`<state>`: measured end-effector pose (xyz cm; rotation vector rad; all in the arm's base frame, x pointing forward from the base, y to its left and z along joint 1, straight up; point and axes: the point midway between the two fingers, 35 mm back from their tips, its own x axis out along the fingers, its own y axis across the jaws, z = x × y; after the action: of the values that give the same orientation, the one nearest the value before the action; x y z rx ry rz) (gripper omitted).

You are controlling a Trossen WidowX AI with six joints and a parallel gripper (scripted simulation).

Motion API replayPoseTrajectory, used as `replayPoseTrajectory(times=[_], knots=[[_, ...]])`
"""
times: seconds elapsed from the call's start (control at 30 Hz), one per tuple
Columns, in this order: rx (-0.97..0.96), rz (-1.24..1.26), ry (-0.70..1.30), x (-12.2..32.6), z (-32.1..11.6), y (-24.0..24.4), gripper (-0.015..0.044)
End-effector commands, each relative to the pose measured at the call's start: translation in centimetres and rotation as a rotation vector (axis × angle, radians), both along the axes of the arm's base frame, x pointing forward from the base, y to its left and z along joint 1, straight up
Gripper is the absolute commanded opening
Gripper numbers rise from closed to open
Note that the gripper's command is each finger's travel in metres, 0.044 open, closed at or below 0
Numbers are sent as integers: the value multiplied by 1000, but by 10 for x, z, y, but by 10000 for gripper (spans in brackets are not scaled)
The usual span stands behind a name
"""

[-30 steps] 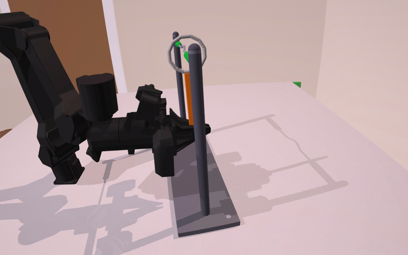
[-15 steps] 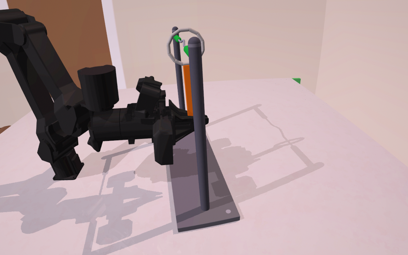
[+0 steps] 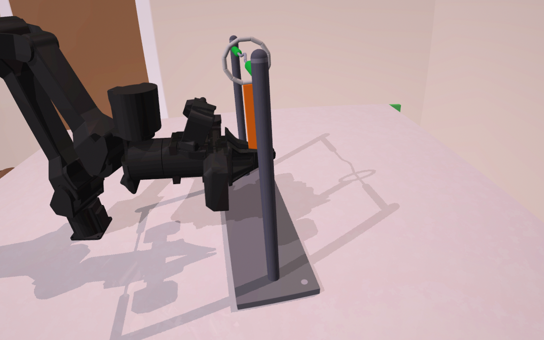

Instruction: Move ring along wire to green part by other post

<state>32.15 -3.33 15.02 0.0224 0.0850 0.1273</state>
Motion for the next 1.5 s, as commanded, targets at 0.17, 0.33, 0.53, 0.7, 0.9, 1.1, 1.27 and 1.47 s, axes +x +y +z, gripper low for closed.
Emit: replayPoseTrajectory(times=[0.17, 0.33, 0.53, 0.7, 0.9, 1.1, 1.27, 1.47], knots=[[49, -28, 10, -3, -1, 15, -150], [73, -44, 13, -3, 0, 23, -150], [91, -60, 17, -4, 2, 32, -150], [90, -64, 17, -4, 3, 37, -150], [67, -54, 15, -3, 3, 40, -150], [20, -25, 10, -3, 4, 40, -150], [-14, -3, 19, -4, 4, 38, -150], [-72, 33, 67, -10, 5, 35, -150]])
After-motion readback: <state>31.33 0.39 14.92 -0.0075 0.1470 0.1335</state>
